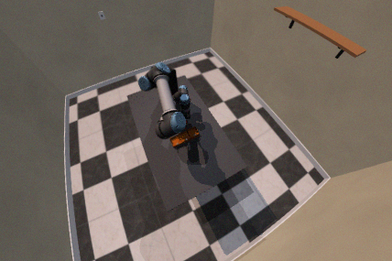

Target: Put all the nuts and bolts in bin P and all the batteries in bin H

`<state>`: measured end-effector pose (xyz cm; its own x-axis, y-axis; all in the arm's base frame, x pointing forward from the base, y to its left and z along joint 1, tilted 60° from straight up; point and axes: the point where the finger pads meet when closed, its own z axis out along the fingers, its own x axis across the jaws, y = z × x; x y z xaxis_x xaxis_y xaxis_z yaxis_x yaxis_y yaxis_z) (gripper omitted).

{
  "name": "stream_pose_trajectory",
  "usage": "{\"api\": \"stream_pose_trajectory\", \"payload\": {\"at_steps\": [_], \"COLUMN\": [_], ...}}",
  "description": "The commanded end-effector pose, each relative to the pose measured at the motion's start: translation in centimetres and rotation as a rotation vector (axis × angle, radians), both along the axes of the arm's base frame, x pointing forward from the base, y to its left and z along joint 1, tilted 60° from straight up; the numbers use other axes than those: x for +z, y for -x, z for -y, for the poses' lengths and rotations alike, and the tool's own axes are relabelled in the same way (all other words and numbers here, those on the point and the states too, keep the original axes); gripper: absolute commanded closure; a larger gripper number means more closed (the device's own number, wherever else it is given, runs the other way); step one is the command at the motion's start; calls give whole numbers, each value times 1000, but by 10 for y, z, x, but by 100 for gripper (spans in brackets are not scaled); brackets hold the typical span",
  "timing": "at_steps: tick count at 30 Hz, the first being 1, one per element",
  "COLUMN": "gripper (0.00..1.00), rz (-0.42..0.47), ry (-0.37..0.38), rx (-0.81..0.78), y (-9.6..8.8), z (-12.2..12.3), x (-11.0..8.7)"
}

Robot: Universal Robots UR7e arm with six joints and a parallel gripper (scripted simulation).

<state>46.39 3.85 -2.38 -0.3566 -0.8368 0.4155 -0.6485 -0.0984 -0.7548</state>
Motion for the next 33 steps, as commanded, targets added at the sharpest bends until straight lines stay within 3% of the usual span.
{"api": "stream_pose_trajectory", "payload": {"at_steps": [1,25,33], "gripper": [76,76,76], "rz": [1,1,1], "ry": [0,0,0], "rx": [1,1,1], "y": [0,0,13], "z": [0,0,-11], "x": [0,0,10]}}
